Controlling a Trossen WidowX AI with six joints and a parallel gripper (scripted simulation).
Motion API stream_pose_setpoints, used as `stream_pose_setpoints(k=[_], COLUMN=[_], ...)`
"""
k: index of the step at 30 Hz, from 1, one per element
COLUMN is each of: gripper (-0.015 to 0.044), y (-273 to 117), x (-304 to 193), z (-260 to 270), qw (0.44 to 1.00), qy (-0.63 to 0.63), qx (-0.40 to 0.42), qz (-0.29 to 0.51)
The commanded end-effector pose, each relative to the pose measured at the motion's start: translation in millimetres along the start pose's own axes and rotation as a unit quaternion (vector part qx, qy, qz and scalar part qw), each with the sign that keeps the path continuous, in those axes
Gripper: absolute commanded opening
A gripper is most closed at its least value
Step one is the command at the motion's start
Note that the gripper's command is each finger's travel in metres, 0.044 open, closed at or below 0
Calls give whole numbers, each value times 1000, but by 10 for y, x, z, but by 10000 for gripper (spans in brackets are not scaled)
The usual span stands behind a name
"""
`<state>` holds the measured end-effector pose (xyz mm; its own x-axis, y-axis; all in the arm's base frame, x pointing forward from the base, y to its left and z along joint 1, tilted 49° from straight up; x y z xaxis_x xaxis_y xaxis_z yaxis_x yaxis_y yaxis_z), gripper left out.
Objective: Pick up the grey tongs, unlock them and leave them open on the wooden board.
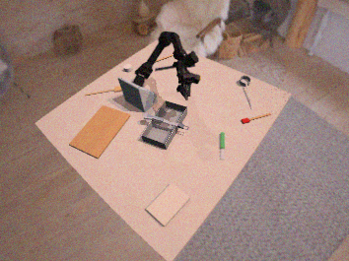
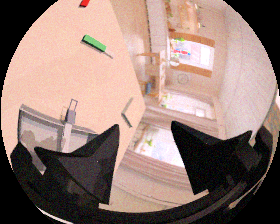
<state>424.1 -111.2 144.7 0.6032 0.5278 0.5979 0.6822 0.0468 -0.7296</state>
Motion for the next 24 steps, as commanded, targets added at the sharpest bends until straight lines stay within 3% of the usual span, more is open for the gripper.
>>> stream_pose_setpoints(k=[1,9,24], gripper=[260,260,260], y=[276,513,537], x=[-326,-875,-874], z=[425,1200,1231], qw=[989,912,909], qy=[91,252,256], qx=[98,237,240], qz=[67,221,224])
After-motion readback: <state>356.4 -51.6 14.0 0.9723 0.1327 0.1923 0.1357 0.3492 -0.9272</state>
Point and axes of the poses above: the point midway between the two fingers, 35 mm back from their tips, its own y axis out along the fingers, its own z axis across the jaws, x = y × z, the point moved 5 cm from there along -y, back along the fingers, and after that the axes turned 9 degrees about y, right-handed, at the moved point
